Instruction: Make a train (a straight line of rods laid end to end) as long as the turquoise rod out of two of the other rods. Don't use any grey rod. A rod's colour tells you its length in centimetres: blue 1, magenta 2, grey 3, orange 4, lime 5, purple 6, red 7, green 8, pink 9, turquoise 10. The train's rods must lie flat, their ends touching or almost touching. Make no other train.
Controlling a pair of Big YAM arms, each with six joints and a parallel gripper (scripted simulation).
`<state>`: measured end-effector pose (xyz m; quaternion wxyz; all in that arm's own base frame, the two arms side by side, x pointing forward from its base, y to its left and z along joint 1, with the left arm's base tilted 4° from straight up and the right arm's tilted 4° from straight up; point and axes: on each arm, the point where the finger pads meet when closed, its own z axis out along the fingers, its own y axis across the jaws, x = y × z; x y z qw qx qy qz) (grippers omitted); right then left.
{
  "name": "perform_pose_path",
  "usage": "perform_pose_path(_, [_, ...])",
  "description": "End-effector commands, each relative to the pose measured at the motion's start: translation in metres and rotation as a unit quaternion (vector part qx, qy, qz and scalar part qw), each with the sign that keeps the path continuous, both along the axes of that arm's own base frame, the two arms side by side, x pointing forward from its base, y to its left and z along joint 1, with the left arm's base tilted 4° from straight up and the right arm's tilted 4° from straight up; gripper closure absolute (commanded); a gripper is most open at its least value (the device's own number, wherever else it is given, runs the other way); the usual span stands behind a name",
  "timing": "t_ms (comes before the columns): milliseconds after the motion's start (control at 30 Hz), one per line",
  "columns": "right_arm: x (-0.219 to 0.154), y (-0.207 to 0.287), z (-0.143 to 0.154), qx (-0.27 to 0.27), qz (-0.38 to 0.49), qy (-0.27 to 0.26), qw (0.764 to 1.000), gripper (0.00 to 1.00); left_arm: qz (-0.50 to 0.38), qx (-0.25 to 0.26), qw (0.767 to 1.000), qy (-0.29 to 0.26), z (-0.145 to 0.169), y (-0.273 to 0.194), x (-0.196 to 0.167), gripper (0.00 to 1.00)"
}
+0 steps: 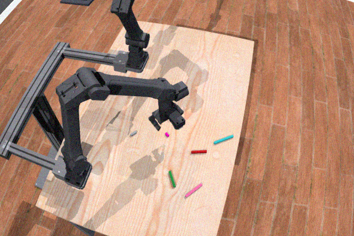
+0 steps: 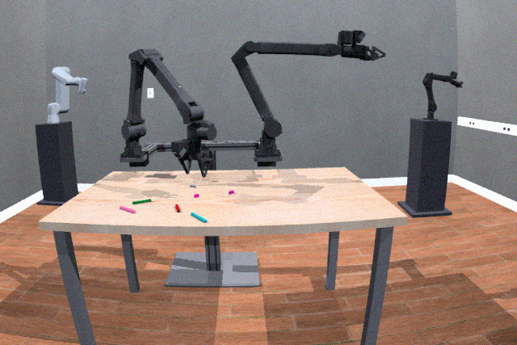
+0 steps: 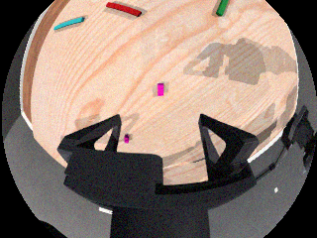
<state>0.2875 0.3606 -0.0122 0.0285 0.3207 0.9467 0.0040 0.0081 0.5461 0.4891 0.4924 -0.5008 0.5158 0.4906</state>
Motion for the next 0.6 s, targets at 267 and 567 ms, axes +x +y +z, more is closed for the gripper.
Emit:
perform_pose_path(267, [0.014, 0.007, 0.013, 0.015, -0.005, -0.015, 1.000, 0.00, 0.004, 0.021, 1.000, -0.007, 0.016, -0.004, -0.003, 0.00])
perform_pose_path(567, [0.069, -0.099, 0.007, 0.022, -0.086, -0.018, 0.996, 0.00, 0.004, 0.021, 1.000, -0.007, 0.016, -0.004, -0.003, 0.00])
